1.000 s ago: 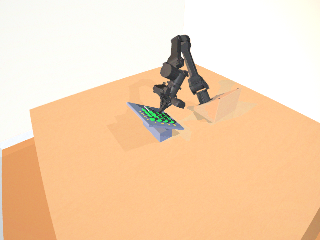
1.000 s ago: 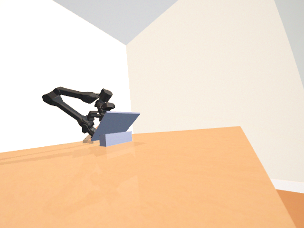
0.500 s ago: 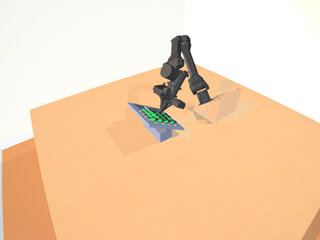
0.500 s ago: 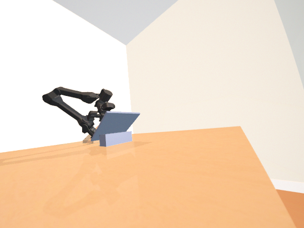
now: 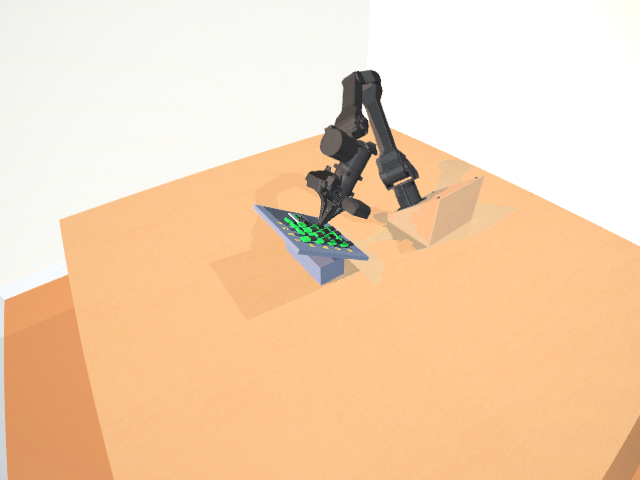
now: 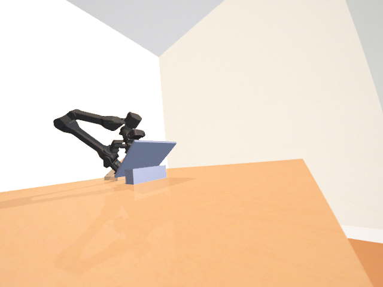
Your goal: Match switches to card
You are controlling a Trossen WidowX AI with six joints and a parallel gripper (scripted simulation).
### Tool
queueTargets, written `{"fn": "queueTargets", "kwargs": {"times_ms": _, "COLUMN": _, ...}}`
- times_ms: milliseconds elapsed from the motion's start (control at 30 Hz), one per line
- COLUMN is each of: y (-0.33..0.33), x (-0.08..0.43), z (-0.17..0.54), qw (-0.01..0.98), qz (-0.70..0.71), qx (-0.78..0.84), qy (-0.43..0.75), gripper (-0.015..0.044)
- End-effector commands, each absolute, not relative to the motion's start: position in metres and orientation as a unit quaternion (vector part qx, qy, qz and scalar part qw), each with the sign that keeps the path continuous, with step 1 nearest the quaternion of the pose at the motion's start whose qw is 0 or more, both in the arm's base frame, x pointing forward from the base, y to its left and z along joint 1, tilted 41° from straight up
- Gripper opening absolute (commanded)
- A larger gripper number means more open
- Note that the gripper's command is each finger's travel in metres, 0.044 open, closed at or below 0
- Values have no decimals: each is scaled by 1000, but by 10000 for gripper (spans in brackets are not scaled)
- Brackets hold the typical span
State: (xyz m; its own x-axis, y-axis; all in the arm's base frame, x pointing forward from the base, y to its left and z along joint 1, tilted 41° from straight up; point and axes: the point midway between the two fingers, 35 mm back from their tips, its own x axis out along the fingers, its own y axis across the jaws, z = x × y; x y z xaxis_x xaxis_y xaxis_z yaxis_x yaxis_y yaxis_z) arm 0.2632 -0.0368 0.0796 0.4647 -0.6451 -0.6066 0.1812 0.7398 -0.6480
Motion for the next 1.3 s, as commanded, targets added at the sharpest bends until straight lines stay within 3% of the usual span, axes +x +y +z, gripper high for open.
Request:
{"fn": "queueTargets", "kwargs": {"times_ms": 0, "y": -37, "x": 264, "z": 78, "qw": 816, "qz": -250, "qx": -257, "qy": 453, "gripper": 0}}
{"fn": "queueTargets", "kwargs": {"times_ms": 667, "y": -37, "x": 264, "z": 79, "qw": 816, "qz": -253, "qx": -256, "qy": 452, "gripper": 0}}
{"fn": "queueTargets", "kwargs": {"times_ms": 933, "y": 4, "x": 237, "z": 117, "qw": 810, "qz": -253, "qx": -254, "qy": 465, "gripper": 0}}
{"fn": "queueTargets", "kwargs": {"times_ms": 1267, "y": 25, "x": 231, "z": 91, "qw": 810, "qz": -251, "qx": -252, "qy": 466, "gripper": 0}}
